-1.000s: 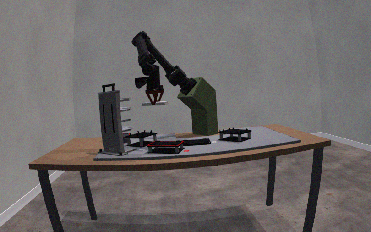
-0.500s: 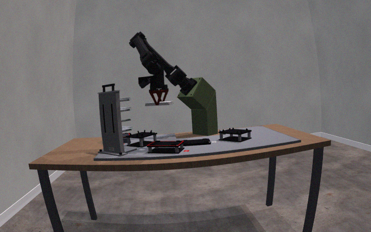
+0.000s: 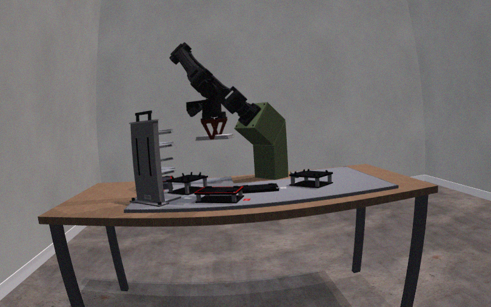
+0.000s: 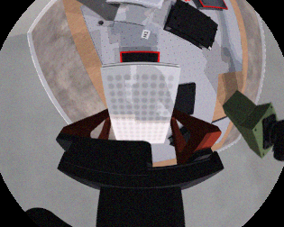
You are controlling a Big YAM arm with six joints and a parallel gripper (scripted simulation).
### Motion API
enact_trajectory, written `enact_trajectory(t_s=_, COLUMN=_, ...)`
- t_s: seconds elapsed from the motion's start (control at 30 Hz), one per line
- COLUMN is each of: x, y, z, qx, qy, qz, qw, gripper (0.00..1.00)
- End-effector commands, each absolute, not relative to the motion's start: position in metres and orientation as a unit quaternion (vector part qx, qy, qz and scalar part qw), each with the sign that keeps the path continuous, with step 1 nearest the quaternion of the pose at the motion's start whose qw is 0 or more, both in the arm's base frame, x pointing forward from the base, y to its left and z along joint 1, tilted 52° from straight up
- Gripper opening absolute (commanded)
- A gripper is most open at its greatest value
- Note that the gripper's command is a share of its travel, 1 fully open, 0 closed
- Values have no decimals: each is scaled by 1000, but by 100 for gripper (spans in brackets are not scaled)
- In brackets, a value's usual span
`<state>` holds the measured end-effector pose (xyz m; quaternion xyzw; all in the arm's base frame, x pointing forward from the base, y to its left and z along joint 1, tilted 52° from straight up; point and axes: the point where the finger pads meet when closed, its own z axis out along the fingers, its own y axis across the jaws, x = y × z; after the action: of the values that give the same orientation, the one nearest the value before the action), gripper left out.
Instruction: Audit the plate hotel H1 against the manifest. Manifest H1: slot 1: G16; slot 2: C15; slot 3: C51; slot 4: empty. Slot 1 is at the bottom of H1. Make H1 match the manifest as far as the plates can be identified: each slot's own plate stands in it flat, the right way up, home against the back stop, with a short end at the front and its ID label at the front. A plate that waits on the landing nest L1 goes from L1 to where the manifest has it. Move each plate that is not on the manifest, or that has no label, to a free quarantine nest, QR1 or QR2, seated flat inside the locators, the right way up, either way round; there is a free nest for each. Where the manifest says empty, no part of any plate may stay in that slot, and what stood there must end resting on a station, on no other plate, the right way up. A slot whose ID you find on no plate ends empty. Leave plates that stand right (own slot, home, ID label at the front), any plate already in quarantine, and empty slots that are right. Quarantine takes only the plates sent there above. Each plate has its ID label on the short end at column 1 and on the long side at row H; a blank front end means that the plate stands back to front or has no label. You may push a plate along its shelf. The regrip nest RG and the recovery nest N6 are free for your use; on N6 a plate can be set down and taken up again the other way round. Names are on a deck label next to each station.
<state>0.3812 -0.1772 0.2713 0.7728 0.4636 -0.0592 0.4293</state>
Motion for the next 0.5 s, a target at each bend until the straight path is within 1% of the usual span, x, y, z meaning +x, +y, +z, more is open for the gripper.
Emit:
enact_trajectory(t_s=0.0, x=390, y=-187, z=274, qx=773, qy=457, qz=-55, qw=436, gripper=86)
enact_trajectory(t_s=0.47, x=395, y=-209, z=246, qx=774, qy=460, qz=-60, qw=431, gripper=86)
